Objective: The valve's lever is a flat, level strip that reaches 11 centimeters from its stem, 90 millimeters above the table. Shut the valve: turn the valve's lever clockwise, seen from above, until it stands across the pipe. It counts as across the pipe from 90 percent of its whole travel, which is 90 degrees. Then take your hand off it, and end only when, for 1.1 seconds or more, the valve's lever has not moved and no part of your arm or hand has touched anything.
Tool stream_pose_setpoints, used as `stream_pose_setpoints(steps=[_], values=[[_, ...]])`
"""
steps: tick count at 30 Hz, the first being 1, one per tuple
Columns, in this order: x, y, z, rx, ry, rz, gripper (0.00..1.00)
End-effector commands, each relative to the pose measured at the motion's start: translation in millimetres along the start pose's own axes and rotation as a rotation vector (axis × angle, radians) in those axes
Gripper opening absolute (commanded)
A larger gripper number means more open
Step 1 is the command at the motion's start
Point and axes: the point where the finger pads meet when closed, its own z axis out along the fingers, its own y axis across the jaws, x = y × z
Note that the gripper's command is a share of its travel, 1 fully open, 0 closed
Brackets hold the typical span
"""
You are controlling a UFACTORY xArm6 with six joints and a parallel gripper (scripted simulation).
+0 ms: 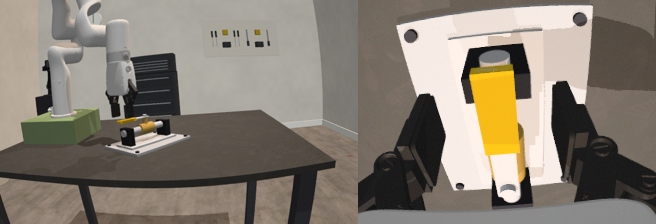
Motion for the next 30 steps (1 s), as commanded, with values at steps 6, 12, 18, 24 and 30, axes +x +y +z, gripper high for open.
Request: stream_pose_setpoints(steps=[6, 12, 18, 24, 30], values=[[-0.1, -1.4, -0.2, 0.004, 0.000, 0.000, 0.68], [-0.1, -1.4, 1.0, 0.004, 0.000, 0.000, 0.68], [-0.1, -1.4, 4.1, 0.004, 0.000, 0.000, 0.68], [-0.1, -1.4, 8.2, 0.004, 0.000, 0.000, 0.68], [-0.1, -1.4, 11.2, 0.004, 0.000, 0.000, 0.68]])
